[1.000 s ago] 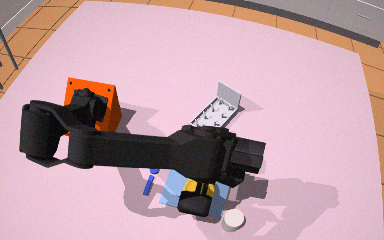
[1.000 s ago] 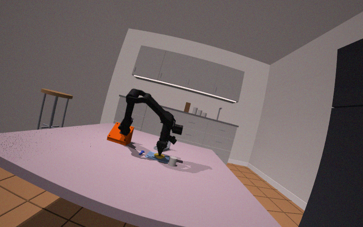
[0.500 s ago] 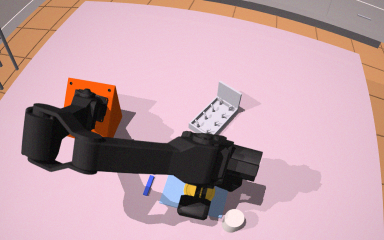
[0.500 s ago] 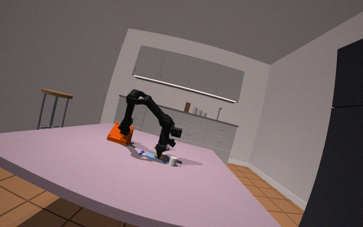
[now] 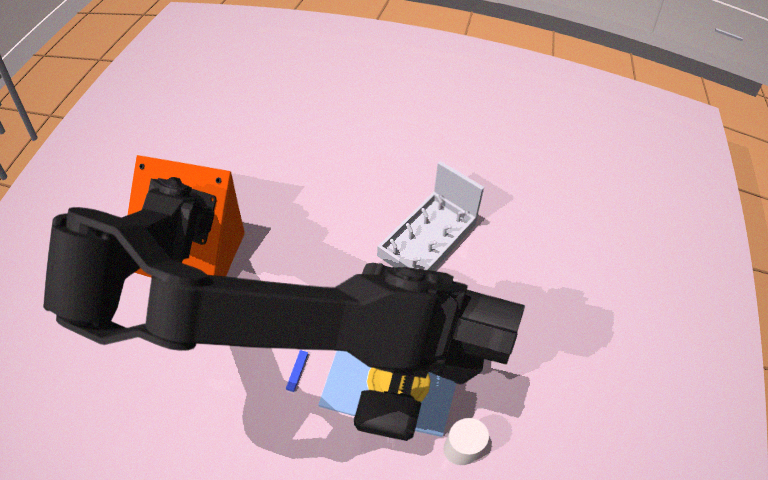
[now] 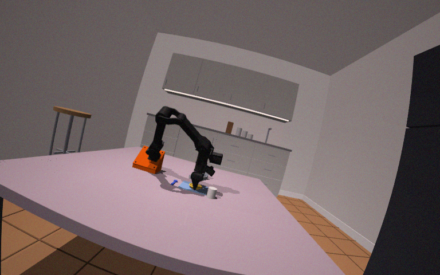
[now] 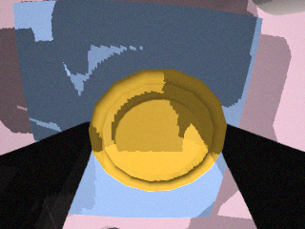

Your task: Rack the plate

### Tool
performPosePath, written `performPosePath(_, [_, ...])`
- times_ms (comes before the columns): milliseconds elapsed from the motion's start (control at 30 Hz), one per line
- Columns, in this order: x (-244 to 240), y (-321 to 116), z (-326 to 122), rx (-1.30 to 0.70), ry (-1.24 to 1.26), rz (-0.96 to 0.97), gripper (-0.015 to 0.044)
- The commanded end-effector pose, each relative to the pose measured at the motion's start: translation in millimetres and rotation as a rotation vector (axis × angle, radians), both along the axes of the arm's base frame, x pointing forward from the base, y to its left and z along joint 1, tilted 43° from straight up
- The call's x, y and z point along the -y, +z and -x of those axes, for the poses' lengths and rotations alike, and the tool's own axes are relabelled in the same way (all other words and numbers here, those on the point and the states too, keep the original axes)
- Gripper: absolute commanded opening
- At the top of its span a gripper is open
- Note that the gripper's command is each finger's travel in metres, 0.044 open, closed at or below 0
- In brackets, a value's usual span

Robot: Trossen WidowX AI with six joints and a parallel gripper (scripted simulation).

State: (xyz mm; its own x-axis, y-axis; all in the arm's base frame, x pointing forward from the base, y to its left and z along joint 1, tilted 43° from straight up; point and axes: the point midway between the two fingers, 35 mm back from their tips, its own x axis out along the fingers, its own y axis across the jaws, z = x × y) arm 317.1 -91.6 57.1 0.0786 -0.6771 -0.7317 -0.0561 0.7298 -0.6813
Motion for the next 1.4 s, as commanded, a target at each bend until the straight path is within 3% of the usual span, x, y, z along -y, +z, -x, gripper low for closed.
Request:
performPosePath(0, [0.8, -1.0, 0.0, -0.004, 0.001, 0.004, 0.03])
performPosePath(400, [-37.4, 33.0, -8.1, -0.007, 0.011, -0.01, 0.0])
performPosePath(1367, [-118.5, 119.9, -6.4, -0.012, 0.03, 0.0, 0.0])
